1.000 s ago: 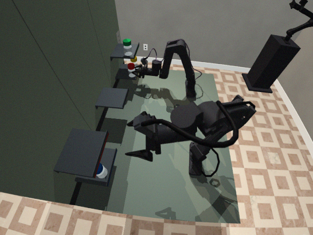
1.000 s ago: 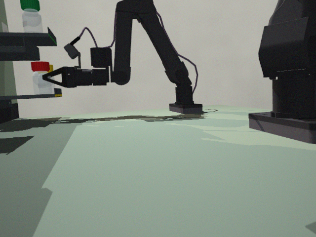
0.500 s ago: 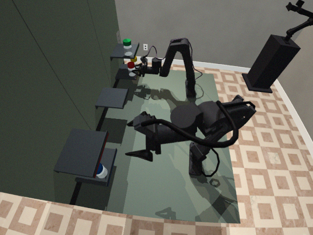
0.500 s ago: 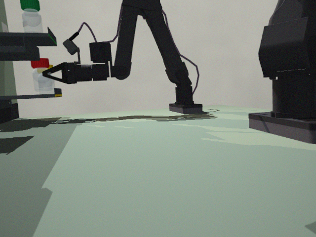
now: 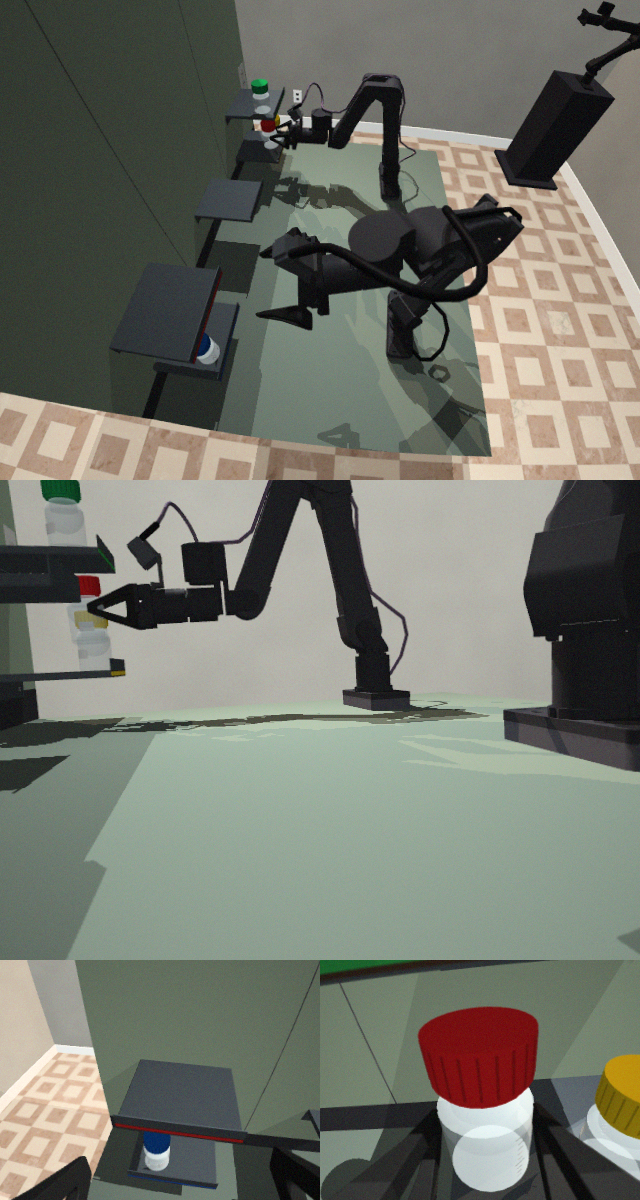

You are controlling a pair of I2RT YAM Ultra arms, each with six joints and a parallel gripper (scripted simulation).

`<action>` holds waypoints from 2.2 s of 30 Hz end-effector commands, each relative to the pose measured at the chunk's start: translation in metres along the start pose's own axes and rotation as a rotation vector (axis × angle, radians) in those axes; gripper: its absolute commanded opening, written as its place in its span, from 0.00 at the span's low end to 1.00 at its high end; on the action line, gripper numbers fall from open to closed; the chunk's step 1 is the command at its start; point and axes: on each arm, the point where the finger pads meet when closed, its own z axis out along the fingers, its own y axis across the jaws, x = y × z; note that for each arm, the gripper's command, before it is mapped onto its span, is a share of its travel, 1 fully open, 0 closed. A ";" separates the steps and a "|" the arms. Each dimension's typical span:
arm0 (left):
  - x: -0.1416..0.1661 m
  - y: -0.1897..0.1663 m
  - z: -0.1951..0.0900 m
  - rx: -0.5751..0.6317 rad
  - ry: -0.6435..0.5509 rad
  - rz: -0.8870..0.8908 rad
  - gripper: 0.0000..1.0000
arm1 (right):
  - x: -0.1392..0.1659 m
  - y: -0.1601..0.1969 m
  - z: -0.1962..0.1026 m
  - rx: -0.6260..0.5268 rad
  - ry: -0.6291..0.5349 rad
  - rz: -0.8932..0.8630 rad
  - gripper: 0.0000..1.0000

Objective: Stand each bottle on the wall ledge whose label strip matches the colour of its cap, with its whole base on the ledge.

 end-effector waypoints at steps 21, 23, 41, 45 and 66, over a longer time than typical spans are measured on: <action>-0.008 -0.002 -0.005 -0.002 -0.019 0.015 1.00 | -0.023 -0.007 -0.022 0.022 -0.077 0.002 0.49; -0.008 -0.002 -0.005 -0.002 -0.019 0.015 1.00 | -0.022 -0.006 -0.026 0.020 -0.077 0.002 0.49; -0.008 -0.002 -0.005 -0.002 -0.019 0.015 1.00 | -0.011 -0.002 -0.062 0.001 -0.043 0.003 0.49; -0.008 -0.002 -0.005 -0.002 -0.019 0.015 1.00 | -0.016 -0.002 -0.069 0.001 -0.061 0.002 0.49; -0.008 -0.002 -0.005 -0.002 -0.019 0.015 1.00 | -0.014 -0.002 -0.101 0.000 -0.056 0.003 0.49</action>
